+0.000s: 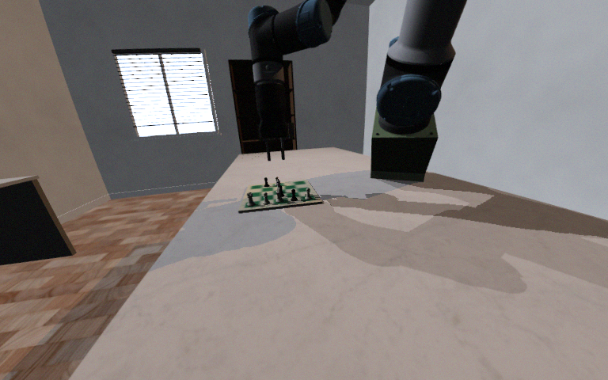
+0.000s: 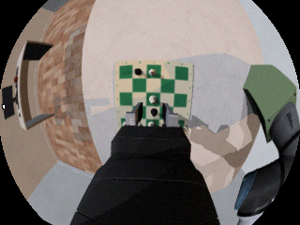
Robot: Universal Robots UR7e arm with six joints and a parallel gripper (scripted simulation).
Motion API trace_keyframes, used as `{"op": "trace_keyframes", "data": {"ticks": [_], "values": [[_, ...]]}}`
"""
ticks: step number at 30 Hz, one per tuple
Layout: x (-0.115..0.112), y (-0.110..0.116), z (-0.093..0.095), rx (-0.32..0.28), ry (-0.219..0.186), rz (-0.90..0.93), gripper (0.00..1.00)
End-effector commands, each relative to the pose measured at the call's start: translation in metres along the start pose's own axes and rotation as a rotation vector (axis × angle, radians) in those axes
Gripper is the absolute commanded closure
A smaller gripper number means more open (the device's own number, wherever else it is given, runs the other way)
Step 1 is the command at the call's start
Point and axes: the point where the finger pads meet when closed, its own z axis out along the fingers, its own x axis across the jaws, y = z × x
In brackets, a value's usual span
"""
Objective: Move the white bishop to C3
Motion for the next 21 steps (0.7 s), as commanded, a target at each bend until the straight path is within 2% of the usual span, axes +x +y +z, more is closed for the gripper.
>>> {"op": "trace_keyframes", "data": {"ticks": [1,4,5,21], "values": [[0.0000,-0.0001,-0.0023,0.000,0.000,0.000,0.27],[0.0000,-0.0001,-0.0026,0.000,0.000,0.000,0.27],[0.0000,-0.0001,-0.0026,0.000,0.000,0.000,0.00],[0.0000,-0.0001,-0.0026,0.000,0.000,0.000,0.00]]}}
